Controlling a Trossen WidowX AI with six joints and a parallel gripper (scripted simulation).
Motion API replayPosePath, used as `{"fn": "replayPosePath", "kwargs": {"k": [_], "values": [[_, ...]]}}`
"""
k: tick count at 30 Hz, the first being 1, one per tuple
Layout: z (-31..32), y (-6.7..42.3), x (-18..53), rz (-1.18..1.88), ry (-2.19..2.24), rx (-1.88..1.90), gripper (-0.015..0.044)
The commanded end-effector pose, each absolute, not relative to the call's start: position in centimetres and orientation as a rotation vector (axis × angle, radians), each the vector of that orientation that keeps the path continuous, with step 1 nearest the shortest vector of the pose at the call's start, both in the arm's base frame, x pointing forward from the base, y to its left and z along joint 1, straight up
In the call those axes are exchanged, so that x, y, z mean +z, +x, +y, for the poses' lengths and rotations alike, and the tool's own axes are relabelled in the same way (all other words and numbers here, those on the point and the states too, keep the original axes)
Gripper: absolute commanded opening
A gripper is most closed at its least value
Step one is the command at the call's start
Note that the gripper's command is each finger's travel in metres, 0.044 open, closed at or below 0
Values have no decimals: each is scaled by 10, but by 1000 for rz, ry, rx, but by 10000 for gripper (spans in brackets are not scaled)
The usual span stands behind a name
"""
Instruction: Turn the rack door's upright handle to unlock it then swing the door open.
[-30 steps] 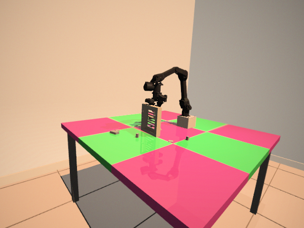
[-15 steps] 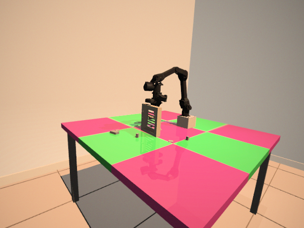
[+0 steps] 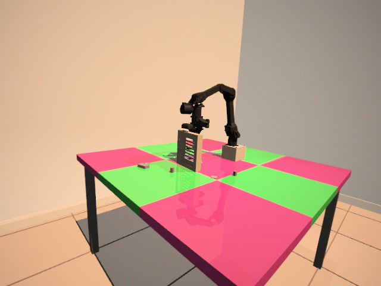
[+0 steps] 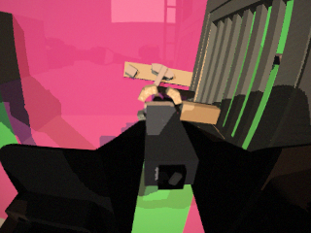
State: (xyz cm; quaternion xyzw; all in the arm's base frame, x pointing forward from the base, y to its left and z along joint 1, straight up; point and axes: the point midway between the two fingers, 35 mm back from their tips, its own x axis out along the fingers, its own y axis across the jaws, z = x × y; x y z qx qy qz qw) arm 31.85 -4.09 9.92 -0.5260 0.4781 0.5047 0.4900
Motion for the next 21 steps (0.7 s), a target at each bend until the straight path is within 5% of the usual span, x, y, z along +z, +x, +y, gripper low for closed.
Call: {"fn": "replayPosePath", "kwargs": {"k": [1,21], "values": [[-38,315,99,1199,-1218,1174,13],[-25,297,98,1350,-928,894,13]]}}
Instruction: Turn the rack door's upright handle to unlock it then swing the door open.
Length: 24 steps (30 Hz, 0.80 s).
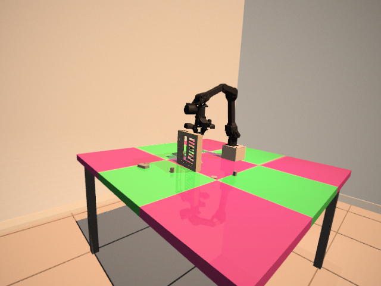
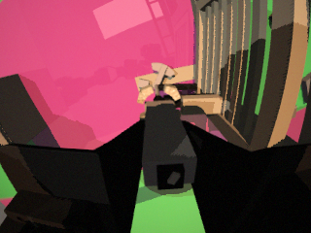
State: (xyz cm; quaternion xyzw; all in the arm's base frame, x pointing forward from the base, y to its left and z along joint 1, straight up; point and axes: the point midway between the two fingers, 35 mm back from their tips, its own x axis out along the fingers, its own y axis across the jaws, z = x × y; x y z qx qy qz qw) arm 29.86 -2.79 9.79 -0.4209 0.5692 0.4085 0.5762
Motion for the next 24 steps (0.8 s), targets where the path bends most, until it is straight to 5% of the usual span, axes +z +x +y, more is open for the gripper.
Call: {"fn": "replayPosePath", "kwargs": {"k": [1,24], "values": [[-24,295,98,1356,-914,880,13],[10,267,97,1458,-626,607,13]]}}
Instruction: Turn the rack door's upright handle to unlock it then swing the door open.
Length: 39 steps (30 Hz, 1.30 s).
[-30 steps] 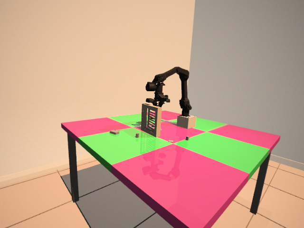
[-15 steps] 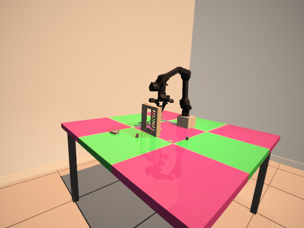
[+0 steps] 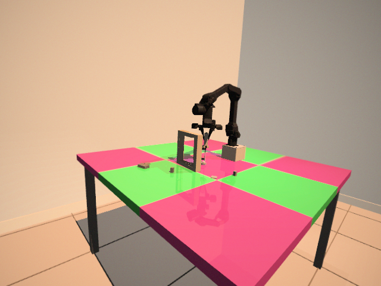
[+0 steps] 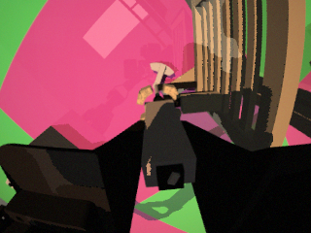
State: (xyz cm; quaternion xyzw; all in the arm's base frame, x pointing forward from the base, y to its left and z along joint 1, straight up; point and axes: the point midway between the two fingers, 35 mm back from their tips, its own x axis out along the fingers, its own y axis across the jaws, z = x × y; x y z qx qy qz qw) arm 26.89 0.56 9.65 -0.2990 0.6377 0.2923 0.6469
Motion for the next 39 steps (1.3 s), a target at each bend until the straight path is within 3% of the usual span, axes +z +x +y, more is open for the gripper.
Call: {"fn": "replayPosePath", "kwargs": {"k": [1,39], "values": [[11,266,96,1461,-614,595,13],[80,248,96,1538,-190,193,13]]}}
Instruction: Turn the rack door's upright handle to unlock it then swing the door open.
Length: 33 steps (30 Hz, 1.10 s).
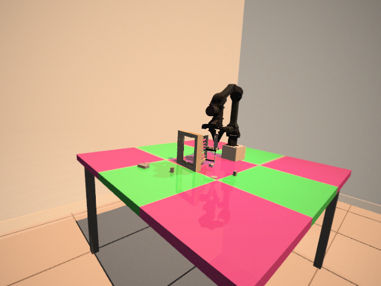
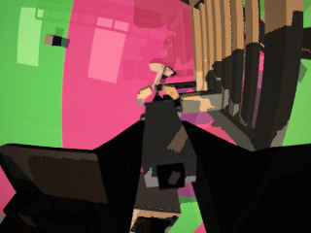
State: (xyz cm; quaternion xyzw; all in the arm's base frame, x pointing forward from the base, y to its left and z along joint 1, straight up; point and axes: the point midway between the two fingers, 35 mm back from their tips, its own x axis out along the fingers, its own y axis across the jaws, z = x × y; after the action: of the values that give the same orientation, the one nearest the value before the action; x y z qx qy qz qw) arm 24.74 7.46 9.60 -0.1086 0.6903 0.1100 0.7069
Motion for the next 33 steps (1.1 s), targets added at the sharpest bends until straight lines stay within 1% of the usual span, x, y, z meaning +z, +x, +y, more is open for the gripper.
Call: {"fn": "replayPosePath", "kwargs": {"k": [1,33], "values": [[81,248,96,1539,-179,183,13],[141,263,97,1539,193,-171,13]]}}
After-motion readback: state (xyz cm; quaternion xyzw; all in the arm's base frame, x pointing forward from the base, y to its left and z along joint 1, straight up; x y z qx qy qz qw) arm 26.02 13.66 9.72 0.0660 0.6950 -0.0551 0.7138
